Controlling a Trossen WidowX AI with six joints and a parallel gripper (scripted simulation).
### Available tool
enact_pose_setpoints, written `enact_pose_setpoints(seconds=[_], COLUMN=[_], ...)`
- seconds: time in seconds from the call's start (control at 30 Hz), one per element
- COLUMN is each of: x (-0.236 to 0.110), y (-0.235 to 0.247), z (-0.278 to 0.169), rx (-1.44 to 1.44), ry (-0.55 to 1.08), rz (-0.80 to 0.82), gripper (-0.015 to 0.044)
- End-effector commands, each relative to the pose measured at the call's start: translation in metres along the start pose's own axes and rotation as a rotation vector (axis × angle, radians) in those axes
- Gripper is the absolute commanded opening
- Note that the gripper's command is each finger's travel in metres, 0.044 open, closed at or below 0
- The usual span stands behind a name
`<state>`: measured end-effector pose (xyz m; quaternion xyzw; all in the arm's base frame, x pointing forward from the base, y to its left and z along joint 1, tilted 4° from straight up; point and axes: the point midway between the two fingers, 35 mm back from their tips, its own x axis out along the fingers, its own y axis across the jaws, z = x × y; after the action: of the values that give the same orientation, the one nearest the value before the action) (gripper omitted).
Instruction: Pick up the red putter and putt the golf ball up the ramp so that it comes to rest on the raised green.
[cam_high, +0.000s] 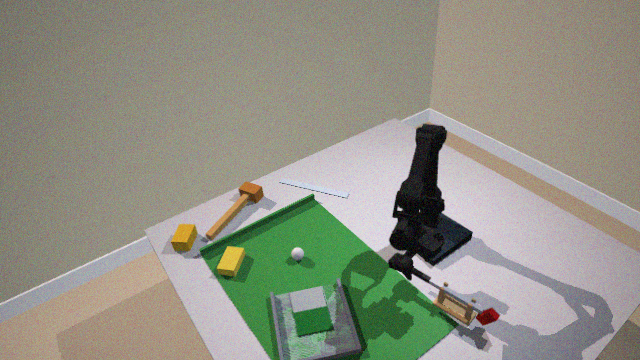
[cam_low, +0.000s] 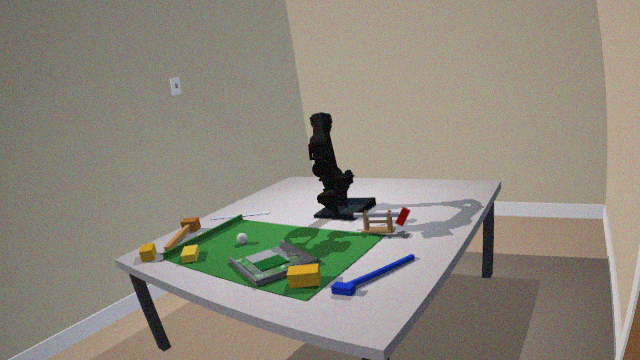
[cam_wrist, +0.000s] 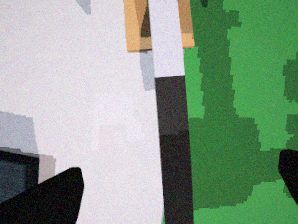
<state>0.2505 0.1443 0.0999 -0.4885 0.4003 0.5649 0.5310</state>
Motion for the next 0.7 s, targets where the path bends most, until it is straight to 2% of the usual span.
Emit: enact_pose_setpoints(seconds=[0.0, 0.2, 0.67], x=[0.005, 0.025, 0.039], y=[0.002, 0.002, 0.002], z=[-0.001, -0.006, -0.01], rx=[0.004, 0.004, 0.004], ry=[-0.004, -0.003, -0.003], rz=[0.007, 0.007, 0.007], gripper=[0.044, 0.044, 0.044])
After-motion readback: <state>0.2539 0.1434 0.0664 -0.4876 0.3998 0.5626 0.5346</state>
